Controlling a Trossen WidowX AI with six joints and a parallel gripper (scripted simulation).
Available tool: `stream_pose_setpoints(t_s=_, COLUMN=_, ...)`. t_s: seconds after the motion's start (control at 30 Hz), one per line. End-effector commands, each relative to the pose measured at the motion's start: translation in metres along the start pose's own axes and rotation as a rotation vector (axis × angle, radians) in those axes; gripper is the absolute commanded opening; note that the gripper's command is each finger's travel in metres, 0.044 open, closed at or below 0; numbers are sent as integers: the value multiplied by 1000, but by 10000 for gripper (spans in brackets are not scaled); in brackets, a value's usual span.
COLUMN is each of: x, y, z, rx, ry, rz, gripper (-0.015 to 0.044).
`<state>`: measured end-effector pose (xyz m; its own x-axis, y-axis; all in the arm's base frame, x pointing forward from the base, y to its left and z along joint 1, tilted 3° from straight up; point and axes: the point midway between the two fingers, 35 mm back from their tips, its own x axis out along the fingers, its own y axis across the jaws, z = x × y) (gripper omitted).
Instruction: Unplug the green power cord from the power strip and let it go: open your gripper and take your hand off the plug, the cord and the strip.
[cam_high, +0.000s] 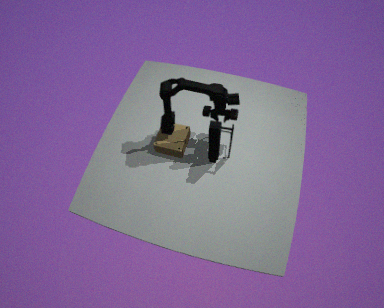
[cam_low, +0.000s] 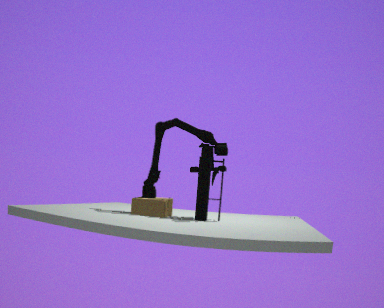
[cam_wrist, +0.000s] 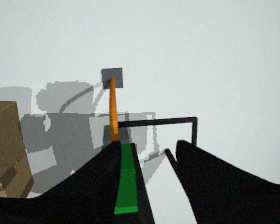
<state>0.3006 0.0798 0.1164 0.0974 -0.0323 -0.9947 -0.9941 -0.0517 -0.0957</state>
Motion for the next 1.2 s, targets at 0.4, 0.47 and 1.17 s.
stream_pose_setpoints(t_s=0.4, x=8, y=16, z=2, rx=-53, ry=-3, rz=104, gripper=160)
stream_pose_setpoints(t_s=0.47, x=8, y=16, z=-1, rx=-53, ry=-2, rz=104, gripper=160)
stream_pose_setpoints(t_s=1.17, x=8, y=16, z=-34, rx=-53, ry=1, rz=104, gripper=160)
